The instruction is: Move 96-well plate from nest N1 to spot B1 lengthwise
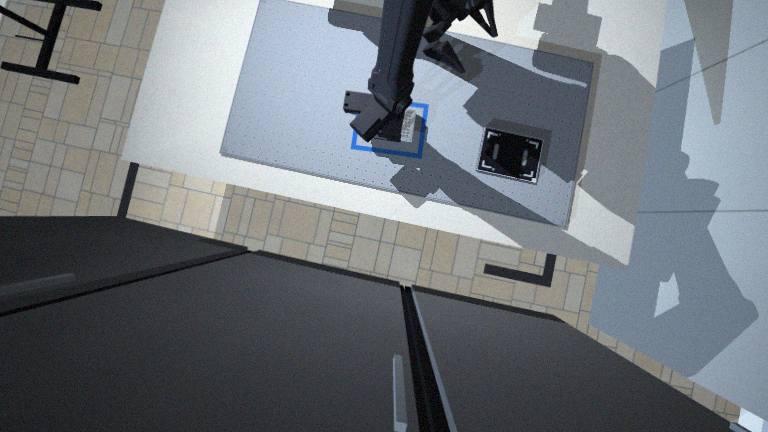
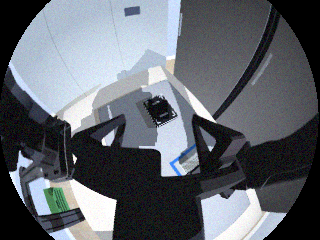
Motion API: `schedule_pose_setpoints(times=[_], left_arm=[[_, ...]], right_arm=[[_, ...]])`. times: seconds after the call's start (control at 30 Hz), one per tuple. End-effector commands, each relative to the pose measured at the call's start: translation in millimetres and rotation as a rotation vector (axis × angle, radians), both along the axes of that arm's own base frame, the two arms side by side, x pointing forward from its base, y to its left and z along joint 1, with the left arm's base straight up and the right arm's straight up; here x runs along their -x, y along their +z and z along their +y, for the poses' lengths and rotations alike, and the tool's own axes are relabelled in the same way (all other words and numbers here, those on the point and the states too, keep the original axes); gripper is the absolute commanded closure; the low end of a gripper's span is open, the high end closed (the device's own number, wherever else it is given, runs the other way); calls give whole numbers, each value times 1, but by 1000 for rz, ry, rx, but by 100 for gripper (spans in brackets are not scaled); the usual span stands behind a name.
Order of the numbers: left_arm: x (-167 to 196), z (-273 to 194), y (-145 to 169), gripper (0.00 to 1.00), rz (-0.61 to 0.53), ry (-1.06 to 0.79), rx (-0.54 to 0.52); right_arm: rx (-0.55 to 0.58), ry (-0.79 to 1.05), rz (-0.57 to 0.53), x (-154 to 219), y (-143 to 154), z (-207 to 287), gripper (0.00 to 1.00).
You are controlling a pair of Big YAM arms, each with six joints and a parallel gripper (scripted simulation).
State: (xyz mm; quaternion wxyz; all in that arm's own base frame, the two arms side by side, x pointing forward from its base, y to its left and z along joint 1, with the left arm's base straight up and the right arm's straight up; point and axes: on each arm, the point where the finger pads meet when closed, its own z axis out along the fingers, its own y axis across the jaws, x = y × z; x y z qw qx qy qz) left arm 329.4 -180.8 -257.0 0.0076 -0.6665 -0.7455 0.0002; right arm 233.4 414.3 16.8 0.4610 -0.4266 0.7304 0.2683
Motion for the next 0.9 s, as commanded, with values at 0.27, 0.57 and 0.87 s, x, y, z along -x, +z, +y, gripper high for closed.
schedule_pose_setpoints(times=[0.27, 0.57, 0.87], left_arm=[[-12, 2, -10, 21, -16, 36, 18], [-15, -6, -3, 21, -26, 29, 23], [-12, -5, -10, 21, -20, 12, 21]], right_arm=[[-9, -6, -9, -5, 4, 4, 0], [-9, -6, -9, -5, 4, 4, 0], [-9, -6, -9, -5, 4, 4, 0]])
